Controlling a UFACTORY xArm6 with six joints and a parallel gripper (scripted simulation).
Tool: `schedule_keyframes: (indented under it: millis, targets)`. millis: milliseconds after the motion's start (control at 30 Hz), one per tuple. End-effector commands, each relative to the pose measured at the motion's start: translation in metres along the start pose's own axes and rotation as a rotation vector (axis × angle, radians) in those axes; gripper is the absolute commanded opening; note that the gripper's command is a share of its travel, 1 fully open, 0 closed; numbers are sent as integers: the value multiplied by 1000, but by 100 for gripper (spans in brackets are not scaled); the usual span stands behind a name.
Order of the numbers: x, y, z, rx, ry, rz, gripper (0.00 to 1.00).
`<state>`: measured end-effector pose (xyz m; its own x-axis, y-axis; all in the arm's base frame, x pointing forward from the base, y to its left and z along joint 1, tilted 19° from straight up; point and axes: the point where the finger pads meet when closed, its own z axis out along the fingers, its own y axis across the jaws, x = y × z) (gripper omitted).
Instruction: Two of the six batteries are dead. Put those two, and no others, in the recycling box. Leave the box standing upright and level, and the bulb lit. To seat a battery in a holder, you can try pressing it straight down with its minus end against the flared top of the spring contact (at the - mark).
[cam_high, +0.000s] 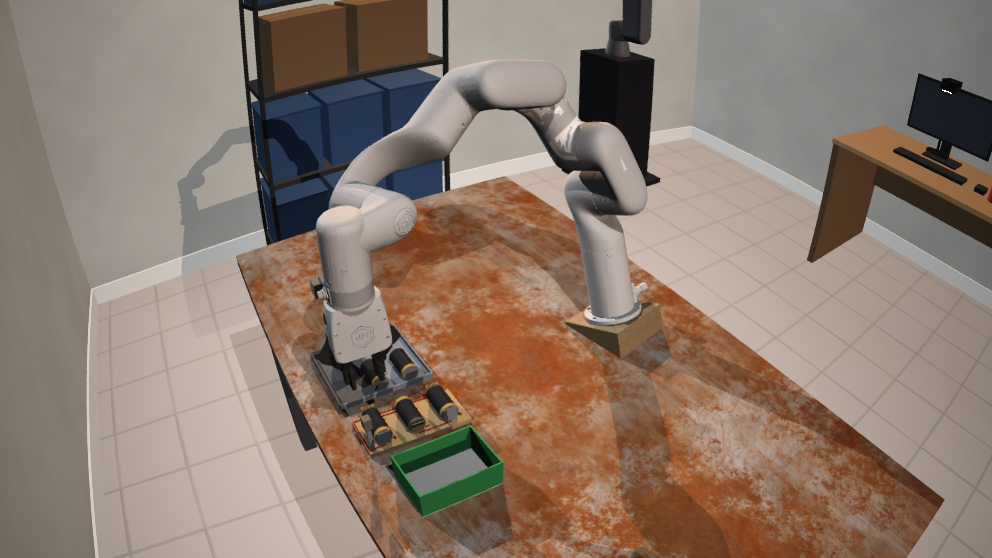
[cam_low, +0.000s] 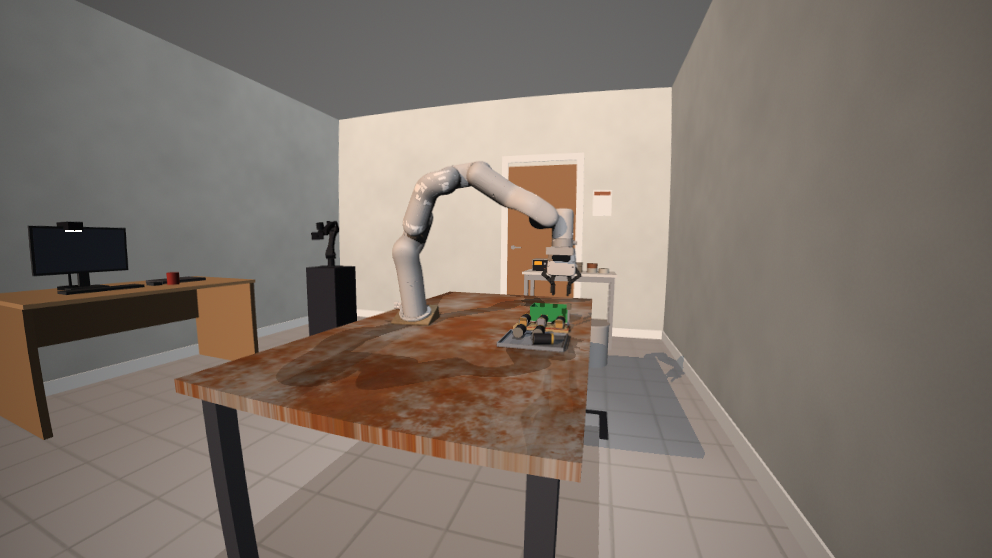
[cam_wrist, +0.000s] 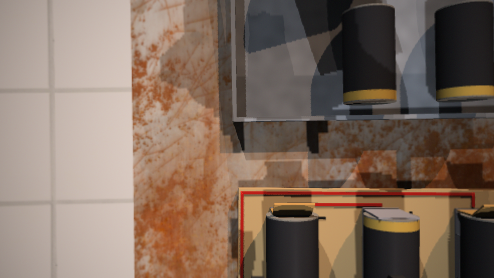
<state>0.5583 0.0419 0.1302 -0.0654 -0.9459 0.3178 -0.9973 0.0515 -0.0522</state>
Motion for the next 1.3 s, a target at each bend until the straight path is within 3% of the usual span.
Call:
schedule_keyframes:
  millis: [0, 333, 533, 667, 867, 1267]
  targets:
    - [0, -1, -4, 5, -1, 1, 51]
    - [1, -1, -13, 5, -1, 1, 51]
    - [25, 10, -13, 5, -1, 1, 51]
    - [75, 33, -13, 5, -1, 1, 51]
    - [122, 54, -13, 5, -1, 1, 51]
    - [124, 55, -13, 5, -1, -6, 51]
